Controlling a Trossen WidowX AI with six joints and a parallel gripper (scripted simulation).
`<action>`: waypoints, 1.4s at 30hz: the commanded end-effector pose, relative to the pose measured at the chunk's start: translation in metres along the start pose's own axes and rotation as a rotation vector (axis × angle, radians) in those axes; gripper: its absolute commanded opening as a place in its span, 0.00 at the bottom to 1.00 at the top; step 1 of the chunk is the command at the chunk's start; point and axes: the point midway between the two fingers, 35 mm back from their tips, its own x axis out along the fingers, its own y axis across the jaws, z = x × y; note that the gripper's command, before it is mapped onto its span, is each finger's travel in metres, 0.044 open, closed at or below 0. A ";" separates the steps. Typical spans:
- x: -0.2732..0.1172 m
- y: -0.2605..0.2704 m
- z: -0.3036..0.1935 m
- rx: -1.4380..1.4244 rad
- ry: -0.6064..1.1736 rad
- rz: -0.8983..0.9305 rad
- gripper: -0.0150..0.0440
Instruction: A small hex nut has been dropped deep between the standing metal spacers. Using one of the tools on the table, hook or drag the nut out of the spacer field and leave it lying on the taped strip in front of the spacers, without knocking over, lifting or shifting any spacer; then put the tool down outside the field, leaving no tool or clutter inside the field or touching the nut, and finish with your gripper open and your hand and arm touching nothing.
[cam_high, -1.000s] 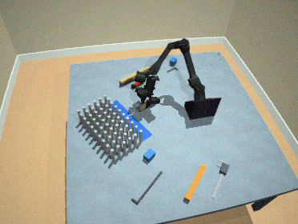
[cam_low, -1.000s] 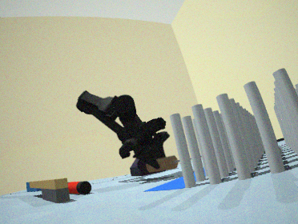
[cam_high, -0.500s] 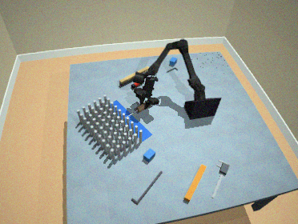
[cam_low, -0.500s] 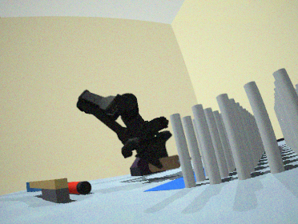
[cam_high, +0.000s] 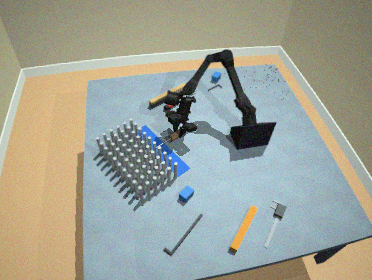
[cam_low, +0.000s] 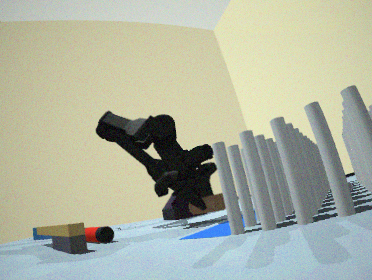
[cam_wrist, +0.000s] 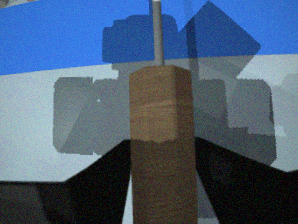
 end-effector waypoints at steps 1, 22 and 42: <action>0.000 -0.002 0.005 0.005 -0.006 -0.006 0.25; 0.006 -0.002 0.017 0.006 -0.006 -0.006 0.25; 0.011 -0.002 0.030 0.006 -0.007 -0.006 0.25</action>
